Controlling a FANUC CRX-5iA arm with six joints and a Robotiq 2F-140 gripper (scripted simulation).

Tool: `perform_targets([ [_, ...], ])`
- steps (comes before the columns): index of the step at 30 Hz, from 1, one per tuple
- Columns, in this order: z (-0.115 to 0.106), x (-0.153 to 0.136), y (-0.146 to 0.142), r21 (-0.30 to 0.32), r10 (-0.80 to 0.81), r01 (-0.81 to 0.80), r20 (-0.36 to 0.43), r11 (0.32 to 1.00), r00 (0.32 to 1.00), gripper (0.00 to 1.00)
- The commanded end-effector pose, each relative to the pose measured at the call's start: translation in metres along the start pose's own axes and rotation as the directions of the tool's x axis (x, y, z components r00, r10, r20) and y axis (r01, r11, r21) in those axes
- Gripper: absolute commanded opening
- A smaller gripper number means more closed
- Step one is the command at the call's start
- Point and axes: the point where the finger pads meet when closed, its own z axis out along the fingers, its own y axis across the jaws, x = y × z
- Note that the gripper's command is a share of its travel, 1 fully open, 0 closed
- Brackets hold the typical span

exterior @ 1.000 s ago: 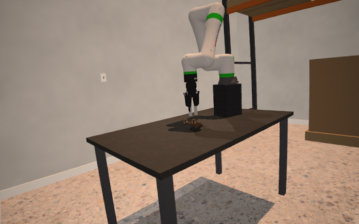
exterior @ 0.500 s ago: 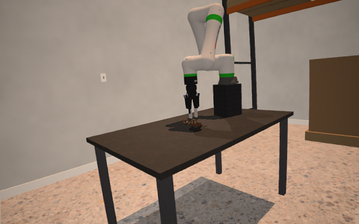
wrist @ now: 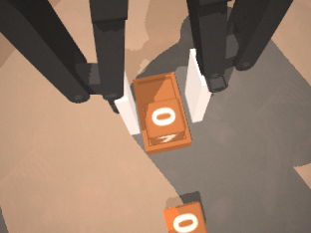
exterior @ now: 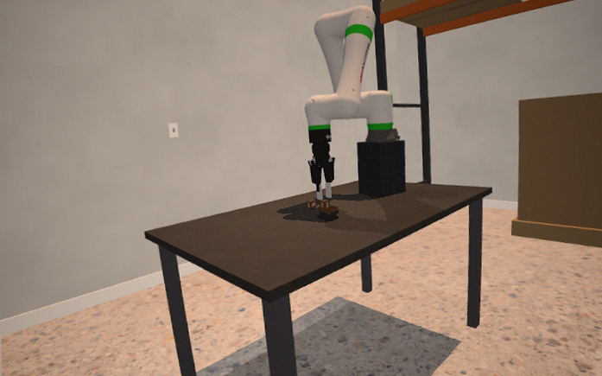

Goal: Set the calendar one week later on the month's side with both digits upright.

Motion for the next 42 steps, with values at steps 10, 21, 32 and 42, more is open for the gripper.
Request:
perform_targets([
  [10,-0.0001,0.0000,-0.0002,0.000,0.000,0.000,0.000,1.000,1.000,0.29],
  [21,-0.0001,0.0000,-0.0002,0.000,0.000,0.000,0.000,1.000,1.000,0.29],
  [32,-0.0001,0.0000,-0.0002,0.000,0.000,0.000,0.000,1.000,1.000,0.29],
  [42,0.0049,0.0000,-0.0002,0.000,0.000,0.000,0.000,1.000,1.000,0.29],
])
